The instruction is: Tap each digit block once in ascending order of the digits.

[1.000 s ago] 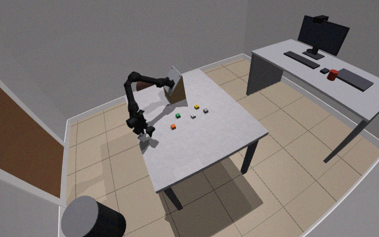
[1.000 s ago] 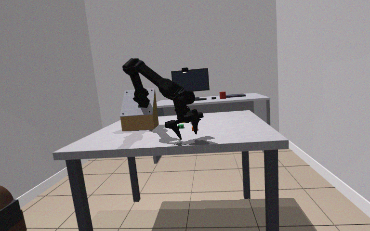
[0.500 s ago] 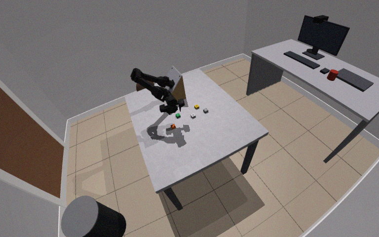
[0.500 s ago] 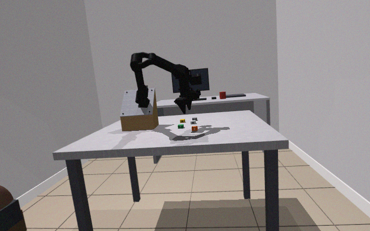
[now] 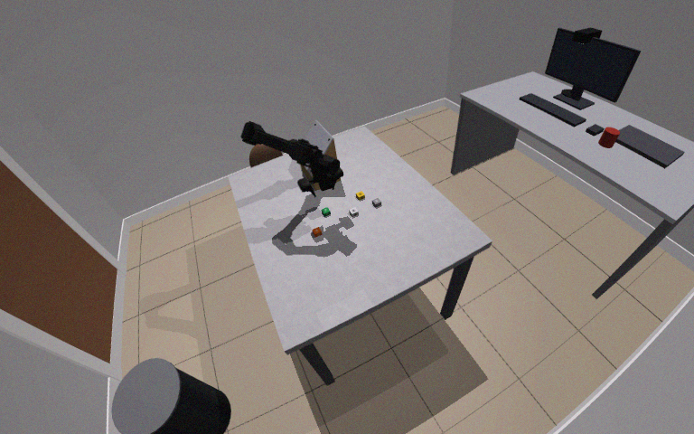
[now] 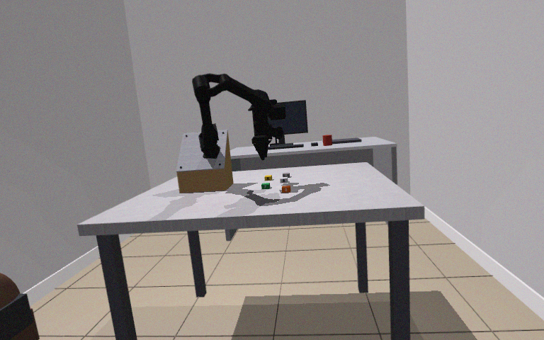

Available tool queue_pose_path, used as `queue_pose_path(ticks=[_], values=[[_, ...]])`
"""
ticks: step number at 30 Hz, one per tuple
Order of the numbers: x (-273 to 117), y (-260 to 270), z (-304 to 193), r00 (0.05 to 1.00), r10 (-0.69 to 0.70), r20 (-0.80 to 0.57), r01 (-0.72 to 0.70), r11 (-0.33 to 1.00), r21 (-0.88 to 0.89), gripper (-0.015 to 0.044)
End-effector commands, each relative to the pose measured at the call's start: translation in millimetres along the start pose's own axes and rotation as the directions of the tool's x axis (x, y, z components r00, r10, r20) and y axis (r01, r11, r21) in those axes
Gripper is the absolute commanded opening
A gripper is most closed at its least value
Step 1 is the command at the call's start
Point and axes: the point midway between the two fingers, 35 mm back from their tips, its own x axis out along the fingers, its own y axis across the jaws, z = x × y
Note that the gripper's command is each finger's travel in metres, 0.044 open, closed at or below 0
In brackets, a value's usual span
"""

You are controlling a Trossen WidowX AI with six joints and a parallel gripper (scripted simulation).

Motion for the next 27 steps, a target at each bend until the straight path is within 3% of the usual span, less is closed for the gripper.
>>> queue_pose_path(ticks=[1, 13, 27], values=[[-0.6, 0.0, -0.1, 1.000, -0.006, 0.003, 0.006, 1.000, -0.002, 0.0400], [-1.0, 11.1, 2.6, 1.000, -0.002, 0.010, 0.002, 1.000, -0.019, 0.0400], [-3.5, 172.6, -12.2, 1.000, 0.012, 0.008, -0.012, 1.000, -0.009, 0.0400]])
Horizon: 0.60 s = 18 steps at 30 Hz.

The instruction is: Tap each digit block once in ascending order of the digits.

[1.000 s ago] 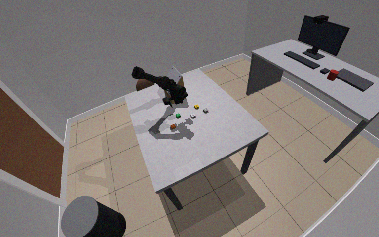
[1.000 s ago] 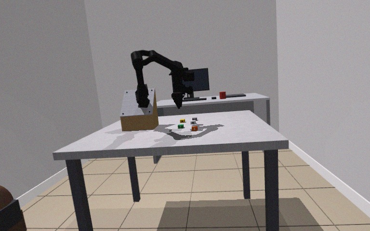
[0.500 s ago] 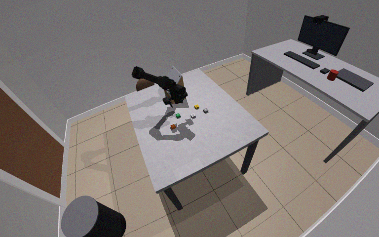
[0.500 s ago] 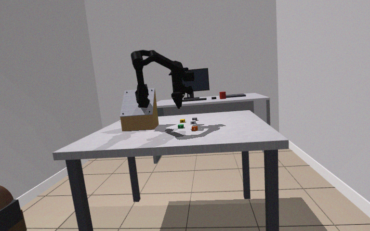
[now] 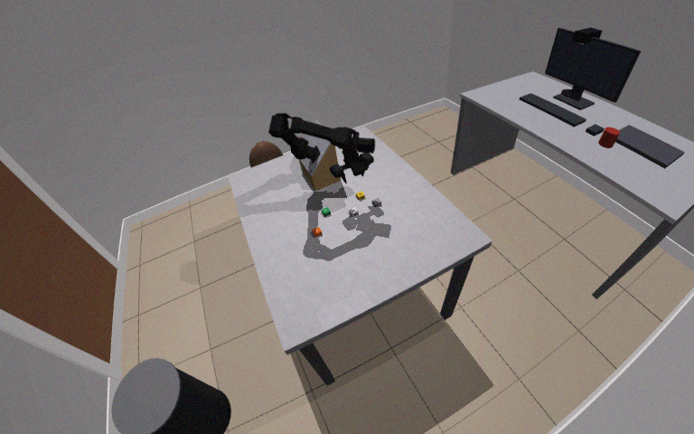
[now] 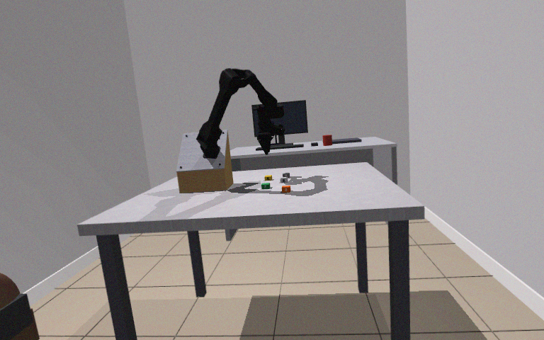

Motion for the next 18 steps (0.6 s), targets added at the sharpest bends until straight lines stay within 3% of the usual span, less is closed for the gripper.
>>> queue_pose_path(ticks=[1, 18], values=[[2.3, 30.0, -10.8, 1.000, -0.007, -0.006, 0.007, 1.000, 0.016, 0.0400], [3.6, 38.2, -14.5, 1.000, -0.011, -0.008, 0.011, 1.000, 0.022, 0.0400]])
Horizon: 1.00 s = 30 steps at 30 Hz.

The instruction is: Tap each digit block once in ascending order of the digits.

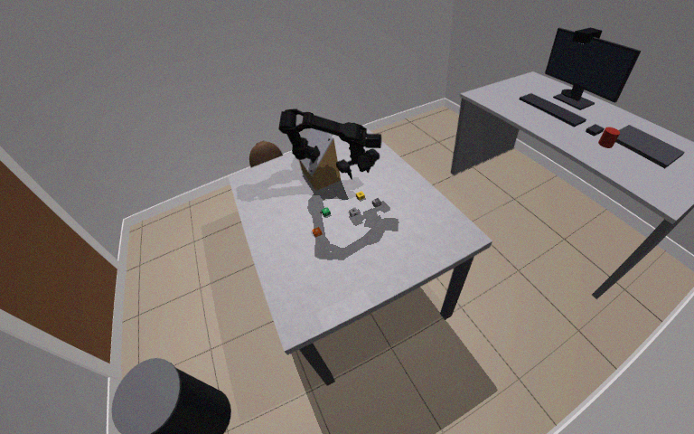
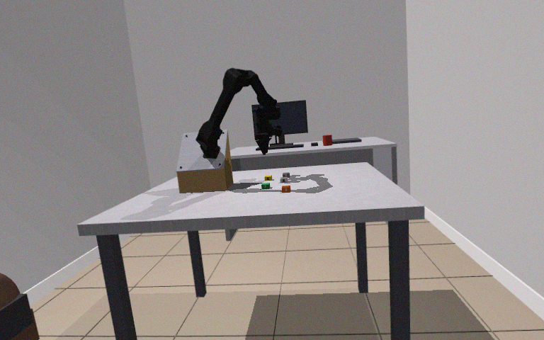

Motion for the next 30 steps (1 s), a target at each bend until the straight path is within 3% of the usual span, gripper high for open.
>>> queue_pose_path(ticks=[1, 6, 16, 30], values=[[-0.5, 1.4, -0.5, 1.000, 0.005, -0.001, -0.005, 1.000, 0.003, 0.0400], [-0.9, 4.0, 5.6, 1.000, 0.006, -0.002, -0.006, 1.000, 0.001, 0.0400], [-1.4, 29.6, 92.1, 1.000, 0.006, 0.002, -0.006, 1.000, 0.007, 0.0400], [-1.4, 29.8, 93.5, 1.000, 0.005, 0.003, -0.005, 1.000, 0.008, 0.0400]])
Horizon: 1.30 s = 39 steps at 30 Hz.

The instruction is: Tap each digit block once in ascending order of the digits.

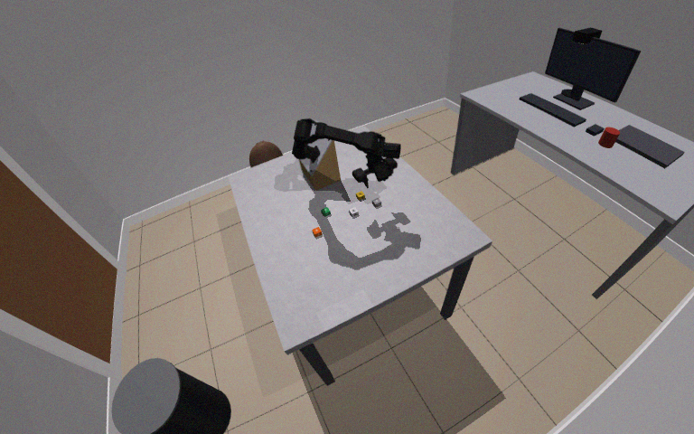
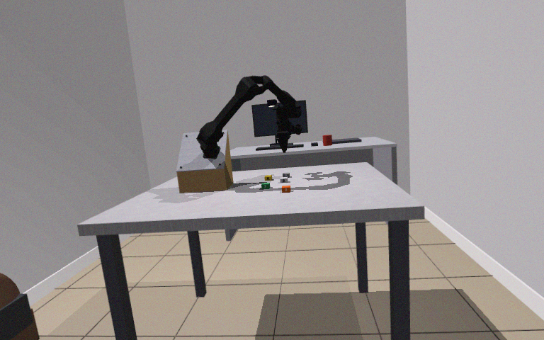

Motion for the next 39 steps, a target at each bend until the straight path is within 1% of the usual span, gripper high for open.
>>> queue_pose_path(ticks=[1, 5, 7, 14, 16, 37, 39], values=[[-0.9, 0.2, 0.2, 1.000, -0.004, 0.006, 0.004, 1.000, -0.007, 0.0400], [-0.9, 0.2, 0.2, 1.000, -0.004, 0.006, 0.004, 1.000, -0.007, 0.0400], [-1.6, -8.8, 1.9, 1.000, -0.003, 0.006, 0.003, 1.000, -0.007, 0.0400], [-1.9, -107.2, 3.7, 1.000, -0.008, 0.005, 0.008, 1.000, -0.010, 0.0400], [-0.7, -124.6, 0.6, 1.000, -0.012, 0.004, 0.012, 1.000, -0.009, 0.0400], [-0.5, -126.8, 0.1, 1.000, -0.012, 0.004, 0.012, 1.000, -0.009, 0.0400], [-1.2, -140.0, 5.3, 1.000, -0.007, 0.004, 0.007, 1.000, -0.010, 0.0400]])
